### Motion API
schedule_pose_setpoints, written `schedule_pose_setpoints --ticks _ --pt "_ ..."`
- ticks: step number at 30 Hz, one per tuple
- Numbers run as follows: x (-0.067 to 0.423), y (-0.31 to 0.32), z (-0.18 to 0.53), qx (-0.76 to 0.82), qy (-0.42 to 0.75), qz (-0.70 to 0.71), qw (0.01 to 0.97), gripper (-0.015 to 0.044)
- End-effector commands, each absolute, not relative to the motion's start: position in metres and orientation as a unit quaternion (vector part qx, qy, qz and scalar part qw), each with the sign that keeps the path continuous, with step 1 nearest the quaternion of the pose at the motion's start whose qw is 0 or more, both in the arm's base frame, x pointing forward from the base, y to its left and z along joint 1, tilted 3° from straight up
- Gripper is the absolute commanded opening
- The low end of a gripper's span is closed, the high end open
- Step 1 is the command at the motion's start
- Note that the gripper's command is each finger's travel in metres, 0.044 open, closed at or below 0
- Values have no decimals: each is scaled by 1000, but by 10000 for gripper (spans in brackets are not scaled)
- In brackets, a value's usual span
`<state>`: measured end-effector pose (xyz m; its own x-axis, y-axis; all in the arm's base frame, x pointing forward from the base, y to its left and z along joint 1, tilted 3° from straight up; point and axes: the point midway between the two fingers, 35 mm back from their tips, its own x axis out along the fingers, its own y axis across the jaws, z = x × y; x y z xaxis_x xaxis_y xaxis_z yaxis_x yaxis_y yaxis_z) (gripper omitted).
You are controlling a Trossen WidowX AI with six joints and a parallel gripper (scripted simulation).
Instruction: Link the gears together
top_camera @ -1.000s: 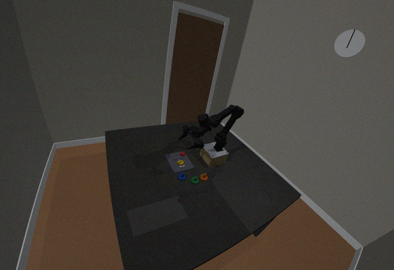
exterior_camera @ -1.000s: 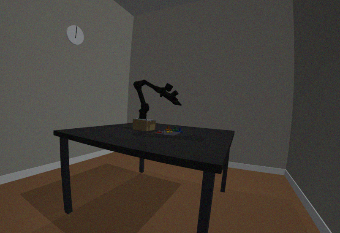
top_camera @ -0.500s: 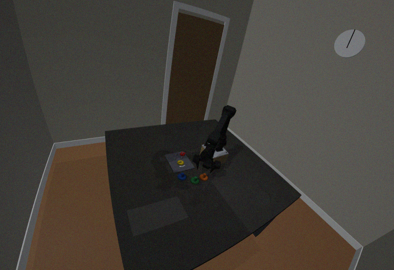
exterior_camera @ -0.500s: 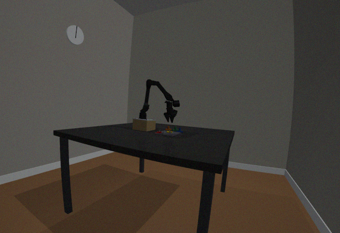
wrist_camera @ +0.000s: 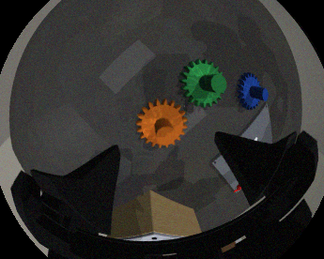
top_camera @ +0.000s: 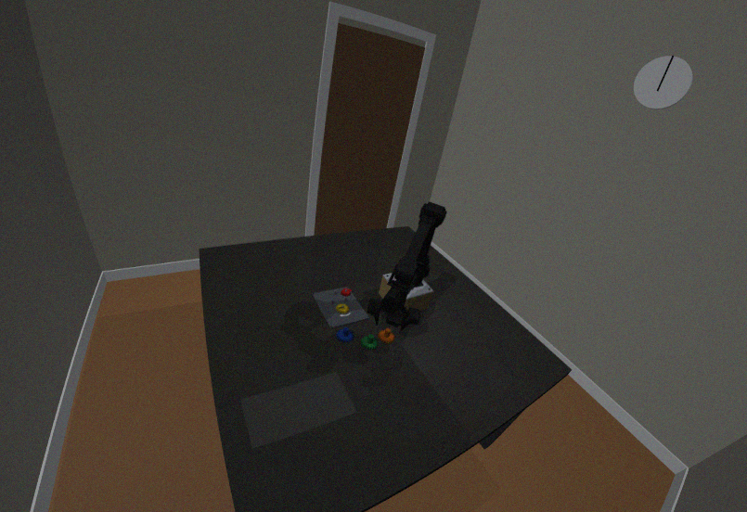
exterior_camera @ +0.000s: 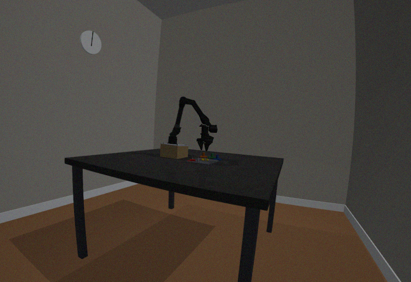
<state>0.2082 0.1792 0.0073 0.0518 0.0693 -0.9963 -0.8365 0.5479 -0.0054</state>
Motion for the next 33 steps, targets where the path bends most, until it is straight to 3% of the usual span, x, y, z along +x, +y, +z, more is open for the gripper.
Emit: schedule_pose_setpoints --ticks 1,20,33 --pt "207 179 1 -325 594 352 647 440" --pt "209 181 -22 -325 594 352 647 440" --pt "209 181 -22 -325 594 352 647 99"
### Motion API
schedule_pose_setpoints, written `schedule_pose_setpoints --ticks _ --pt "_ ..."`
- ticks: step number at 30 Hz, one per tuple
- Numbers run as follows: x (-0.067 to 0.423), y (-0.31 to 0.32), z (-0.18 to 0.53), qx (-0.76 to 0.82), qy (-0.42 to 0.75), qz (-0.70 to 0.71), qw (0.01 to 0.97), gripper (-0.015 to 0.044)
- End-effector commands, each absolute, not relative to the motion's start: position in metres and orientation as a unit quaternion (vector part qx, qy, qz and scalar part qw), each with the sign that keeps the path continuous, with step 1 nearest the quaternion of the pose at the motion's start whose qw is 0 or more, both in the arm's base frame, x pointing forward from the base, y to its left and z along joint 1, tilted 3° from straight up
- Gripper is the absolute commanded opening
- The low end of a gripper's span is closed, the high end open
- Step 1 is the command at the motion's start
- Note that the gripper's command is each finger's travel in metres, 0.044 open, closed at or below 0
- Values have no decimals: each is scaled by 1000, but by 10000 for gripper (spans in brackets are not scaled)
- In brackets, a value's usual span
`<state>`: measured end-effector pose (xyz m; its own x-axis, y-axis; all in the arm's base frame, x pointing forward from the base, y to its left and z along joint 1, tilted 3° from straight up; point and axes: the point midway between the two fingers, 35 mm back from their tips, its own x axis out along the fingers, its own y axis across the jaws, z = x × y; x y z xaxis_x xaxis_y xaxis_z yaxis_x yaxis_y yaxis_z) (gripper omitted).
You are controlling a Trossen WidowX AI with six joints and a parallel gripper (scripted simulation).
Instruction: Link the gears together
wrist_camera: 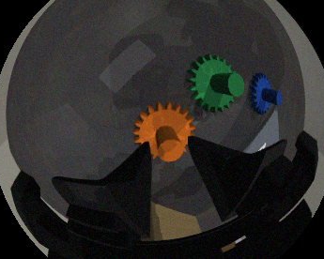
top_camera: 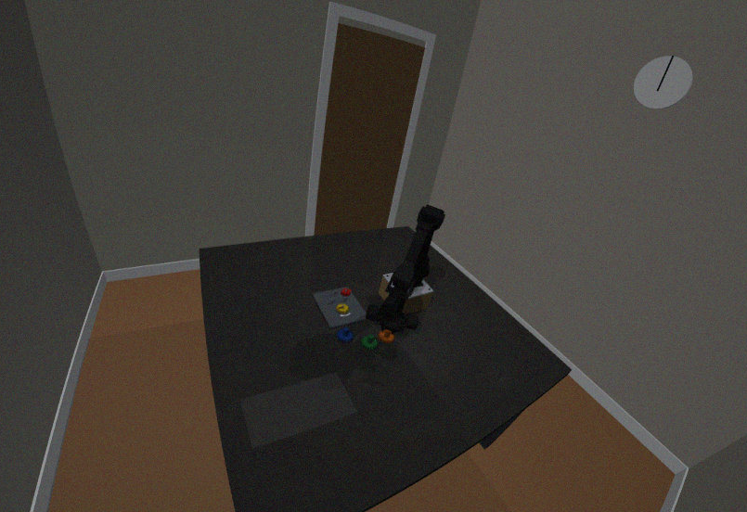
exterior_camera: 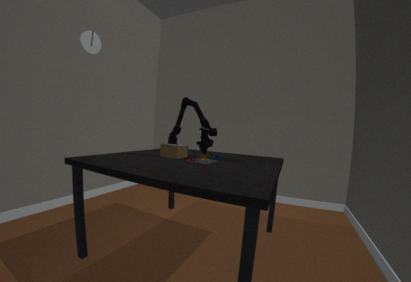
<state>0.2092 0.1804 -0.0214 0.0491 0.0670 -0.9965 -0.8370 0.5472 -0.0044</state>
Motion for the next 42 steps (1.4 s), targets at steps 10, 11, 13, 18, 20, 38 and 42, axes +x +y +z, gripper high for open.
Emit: schedule_pose_setpoints --ticks 10,11,13,18,20,38,42 --pt "209 181 -20 -325 594 352 647 0" --pt "210 181 -17 -325 594 352 647 0" --pt "210 182 -11 -325 594 352 647 0" --pt "212 183 5 -325 593 352 647 0" --pt "213 184 11 -325 593 352 648 0" --pt "210 181 71 -325 592 352 648 0" --pt "208 179 84 -325 593 352 648 0"
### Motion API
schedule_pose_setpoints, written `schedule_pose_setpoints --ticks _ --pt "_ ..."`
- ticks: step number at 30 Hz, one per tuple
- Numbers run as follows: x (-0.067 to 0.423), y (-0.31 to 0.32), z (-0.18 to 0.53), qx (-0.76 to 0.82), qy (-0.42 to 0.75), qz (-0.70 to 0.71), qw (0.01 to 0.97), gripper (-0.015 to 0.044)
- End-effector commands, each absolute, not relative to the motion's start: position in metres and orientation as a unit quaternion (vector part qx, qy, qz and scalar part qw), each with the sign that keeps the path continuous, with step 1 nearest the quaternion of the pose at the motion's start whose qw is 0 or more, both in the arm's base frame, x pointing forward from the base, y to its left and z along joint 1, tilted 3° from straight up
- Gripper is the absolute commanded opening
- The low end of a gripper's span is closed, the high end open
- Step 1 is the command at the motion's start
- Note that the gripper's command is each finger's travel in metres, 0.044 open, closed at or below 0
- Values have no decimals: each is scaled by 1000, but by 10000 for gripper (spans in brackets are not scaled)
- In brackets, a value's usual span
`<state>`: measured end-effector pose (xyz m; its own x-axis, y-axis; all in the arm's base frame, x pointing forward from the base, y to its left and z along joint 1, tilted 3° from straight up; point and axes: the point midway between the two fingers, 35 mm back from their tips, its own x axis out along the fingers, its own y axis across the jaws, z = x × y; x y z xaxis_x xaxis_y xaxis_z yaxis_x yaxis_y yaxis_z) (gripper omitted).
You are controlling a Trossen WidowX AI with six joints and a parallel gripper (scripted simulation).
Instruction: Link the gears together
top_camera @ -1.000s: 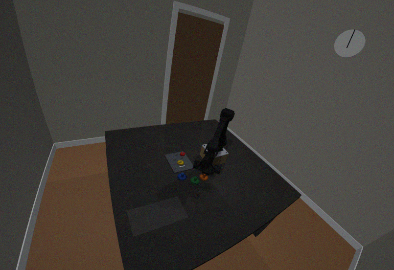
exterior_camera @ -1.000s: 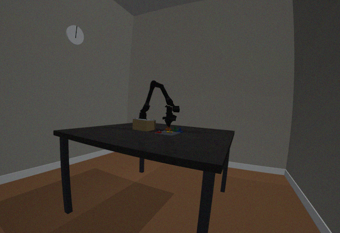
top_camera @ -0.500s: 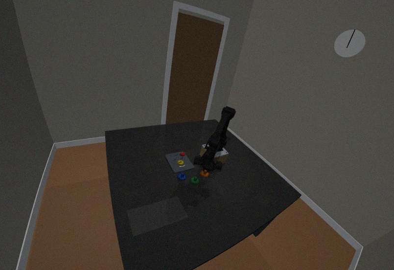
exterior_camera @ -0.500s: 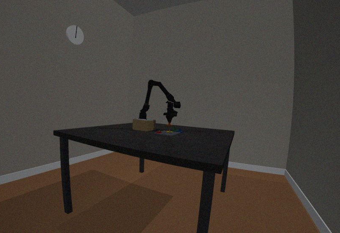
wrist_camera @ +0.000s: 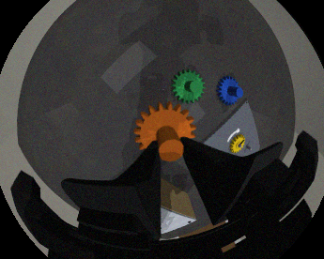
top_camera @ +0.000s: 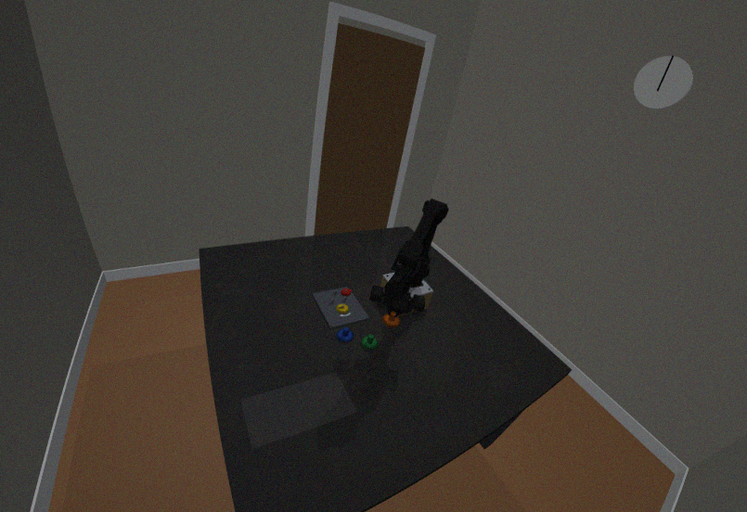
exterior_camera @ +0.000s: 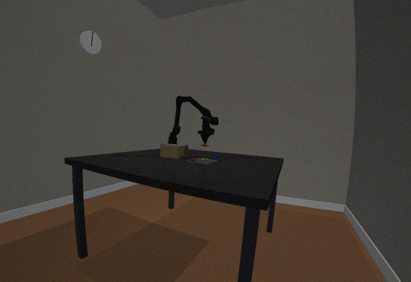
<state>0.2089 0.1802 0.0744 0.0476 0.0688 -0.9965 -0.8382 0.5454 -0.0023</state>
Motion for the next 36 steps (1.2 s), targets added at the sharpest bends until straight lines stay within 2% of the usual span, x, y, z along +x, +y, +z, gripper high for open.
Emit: schedule_pose_setpoints --ticks 1,12,36 --pt "207 179 88 -325 593 352 648 0" --pt "198 171 122 -325 594 352 647 0" --pt "230 143 107 -326 595 349 647 0"
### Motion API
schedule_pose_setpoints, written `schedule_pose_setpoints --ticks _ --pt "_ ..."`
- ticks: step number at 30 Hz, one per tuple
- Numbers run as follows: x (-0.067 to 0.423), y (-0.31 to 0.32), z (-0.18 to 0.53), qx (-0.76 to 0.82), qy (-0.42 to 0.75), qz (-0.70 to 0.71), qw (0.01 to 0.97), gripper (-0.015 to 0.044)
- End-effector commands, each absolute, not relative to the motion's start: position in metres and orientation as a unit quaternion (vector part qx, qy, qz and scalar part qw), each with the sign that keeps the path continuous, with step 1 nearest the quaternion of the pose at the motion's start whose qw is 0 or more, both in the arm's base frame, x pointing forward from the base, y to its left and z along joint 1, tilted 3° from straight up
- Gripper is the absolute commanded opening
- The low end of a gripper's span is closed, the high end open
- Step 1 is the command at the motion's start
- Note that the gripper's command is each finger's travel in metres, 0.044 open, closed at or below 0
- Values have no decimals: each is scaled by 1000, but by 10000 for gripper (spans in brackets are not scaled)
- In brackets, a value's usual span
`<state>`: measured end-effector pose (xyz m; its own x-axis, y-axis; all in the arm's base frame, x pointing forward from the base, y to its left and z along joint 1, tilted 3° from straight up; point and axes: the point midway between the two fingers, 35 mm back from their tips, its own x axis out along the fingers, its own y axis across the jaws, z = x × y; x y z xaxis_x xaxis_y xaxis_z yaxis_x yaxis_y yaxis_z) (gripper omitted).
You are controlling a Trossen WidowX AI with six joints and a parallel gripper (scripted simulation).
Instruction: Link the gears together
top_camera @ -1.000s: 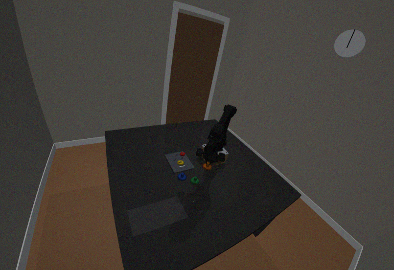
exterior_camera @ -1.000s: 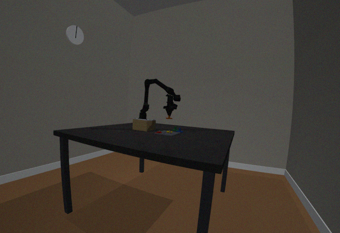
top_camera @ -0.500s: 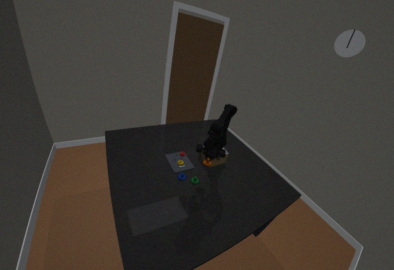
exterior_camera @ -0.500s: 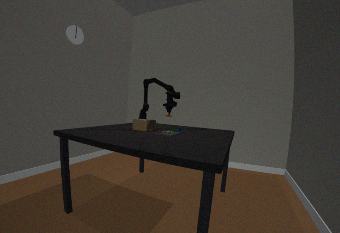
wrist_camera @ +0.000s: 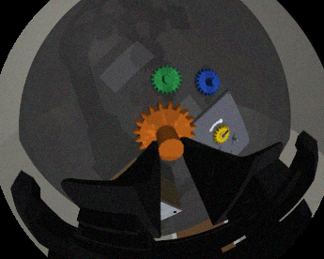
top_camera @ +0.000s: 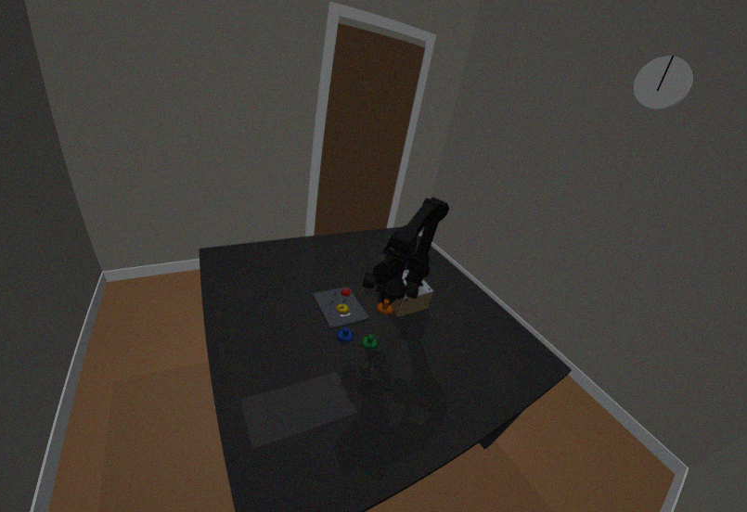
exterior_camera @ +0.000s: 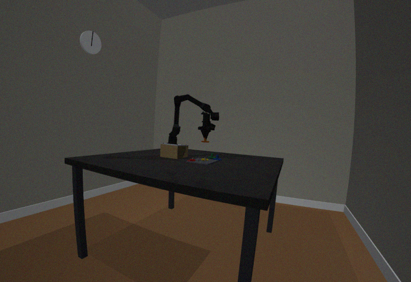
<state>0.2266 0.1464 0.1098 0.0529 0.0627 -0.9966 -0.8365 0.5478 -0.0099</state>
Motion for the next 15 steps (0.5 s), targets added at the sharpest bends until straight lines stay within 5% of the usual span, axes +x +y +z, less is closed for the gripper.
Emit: schedule_pose_setpoints --ticks 1,15 --pt "232 141 106 -326 595 349 647 0" --pt "249 119 97 -320 596 341 653 0"
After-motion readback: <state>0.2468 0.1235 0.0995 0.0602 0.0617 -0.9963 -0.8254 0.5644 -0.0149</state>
